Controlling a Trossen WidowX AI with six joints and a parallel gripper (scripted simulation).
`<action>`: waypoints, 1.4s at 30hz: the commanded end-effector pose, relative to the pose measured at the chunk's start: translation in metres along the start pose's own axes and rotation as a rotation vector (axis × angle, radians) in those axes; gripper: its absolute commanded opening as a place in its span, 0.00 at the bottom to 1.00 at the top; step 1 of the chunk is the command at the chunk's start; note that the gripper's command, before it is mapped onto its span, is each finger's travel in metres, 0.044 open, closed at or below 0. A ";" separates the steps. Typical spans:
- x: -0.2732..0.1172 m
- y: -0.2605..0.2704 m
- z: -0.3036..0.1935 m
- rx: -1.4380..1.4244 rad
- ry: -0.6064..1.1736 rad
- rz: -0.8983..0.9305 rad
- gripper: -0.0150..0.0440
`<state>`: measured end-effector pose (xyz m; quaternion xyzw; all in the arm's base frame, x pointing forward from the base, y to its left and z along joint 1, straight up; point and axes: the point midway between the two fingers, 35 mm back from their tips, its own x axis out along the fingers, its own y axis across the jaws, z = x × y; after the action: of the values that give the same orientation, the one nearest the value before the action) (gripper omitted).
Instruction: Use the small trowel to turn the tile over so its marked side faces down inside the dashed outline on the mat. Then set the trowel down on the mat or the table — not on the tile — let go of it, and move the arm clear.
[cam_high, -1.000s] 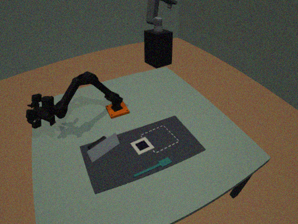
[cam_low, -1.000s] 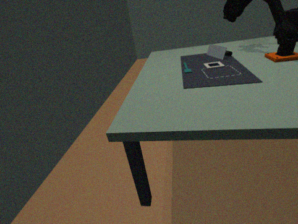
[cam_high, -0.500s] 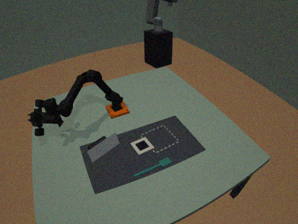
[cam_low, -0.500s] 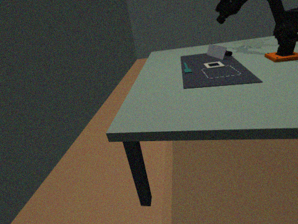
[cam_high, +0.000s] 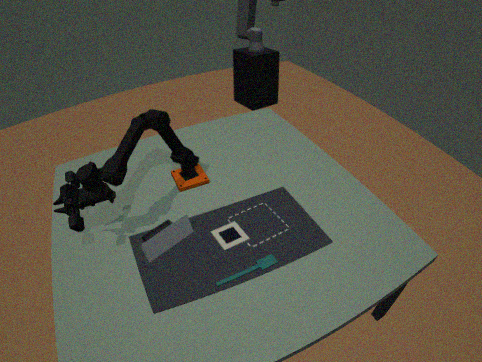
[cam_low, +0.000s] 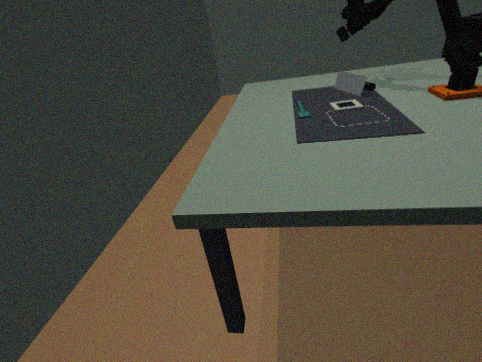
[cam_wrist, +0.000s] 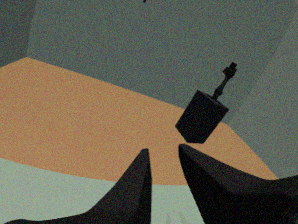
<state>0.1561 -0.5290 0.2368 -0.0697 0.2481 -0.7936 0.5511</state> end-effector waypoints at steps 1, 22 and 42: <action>-0.015 0.016 -0.001 0.099 0.020 0.088 0.42; -0.098 0.079 -0.032 0.528 0.330 0.401 0.42; -0.197 0.099 -0.080 0.879 0.831 0.414 0.42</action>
<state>0.2804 -0.3700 0.1558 0.4822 0.1057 -0.6656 0.5597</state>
